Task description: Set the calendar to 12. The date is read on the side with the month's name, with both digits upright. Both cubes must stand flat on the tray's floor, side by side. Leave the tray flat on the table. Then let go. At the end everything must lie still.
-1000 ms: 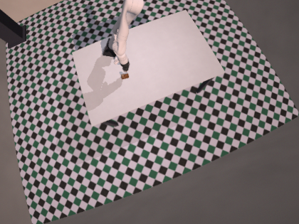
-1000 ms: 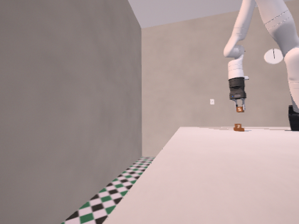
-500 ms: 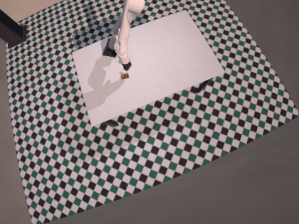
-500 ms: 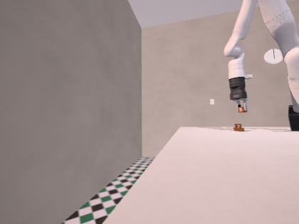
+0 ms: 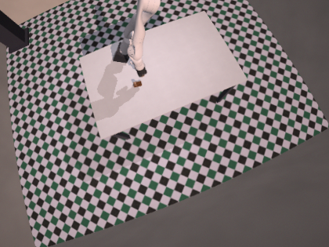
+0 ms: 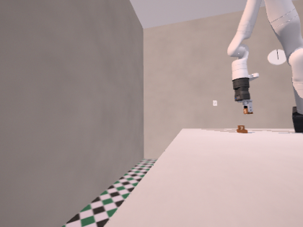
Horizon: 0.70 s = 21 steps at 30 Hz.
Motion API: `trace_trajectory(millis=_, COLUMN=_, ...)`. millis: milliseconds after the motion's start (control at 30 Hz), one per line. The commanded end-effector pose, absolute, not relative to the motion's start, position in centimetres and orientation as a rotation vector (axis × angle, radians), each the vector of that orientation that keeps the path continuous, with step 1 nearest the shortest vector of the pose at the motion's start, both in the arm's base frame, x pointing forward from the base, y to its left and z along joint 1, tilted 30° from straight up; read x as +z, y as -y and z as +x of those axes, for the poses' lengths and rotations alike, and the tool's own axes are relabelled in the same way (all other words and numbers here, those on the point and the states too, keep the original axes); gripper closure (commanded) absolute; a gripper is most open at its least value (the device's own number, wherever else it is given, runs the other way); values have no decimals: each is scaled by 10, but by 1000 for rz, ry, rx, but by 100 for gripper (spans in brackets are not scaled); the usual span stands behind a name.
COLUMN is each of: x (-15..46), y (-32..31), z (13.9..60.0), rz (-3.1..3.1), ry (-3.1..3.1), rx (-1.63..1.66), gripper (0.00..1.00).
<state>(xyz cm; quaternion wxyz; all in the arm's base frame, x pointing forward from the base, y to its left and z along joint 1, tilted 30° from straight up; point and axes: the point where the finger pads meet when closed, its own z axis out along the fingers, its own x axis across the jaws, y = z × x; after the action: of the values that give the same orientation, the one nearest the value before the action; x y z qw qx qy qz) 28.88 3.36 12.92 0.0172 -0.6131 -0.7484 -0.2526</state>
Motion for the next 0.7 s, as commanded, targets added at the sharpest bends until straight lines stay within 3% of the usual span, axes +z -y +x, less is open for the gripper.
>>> trace_trajectory(millis=0, x=132, y=-39, z=289, rz=-1960, ry=2263, rx=-774, gripper=43)
trace_trajectory(millis=667, x=145, y=-71, z=291, rz=-2415, ry=1550, rx=-696, gripper=43)
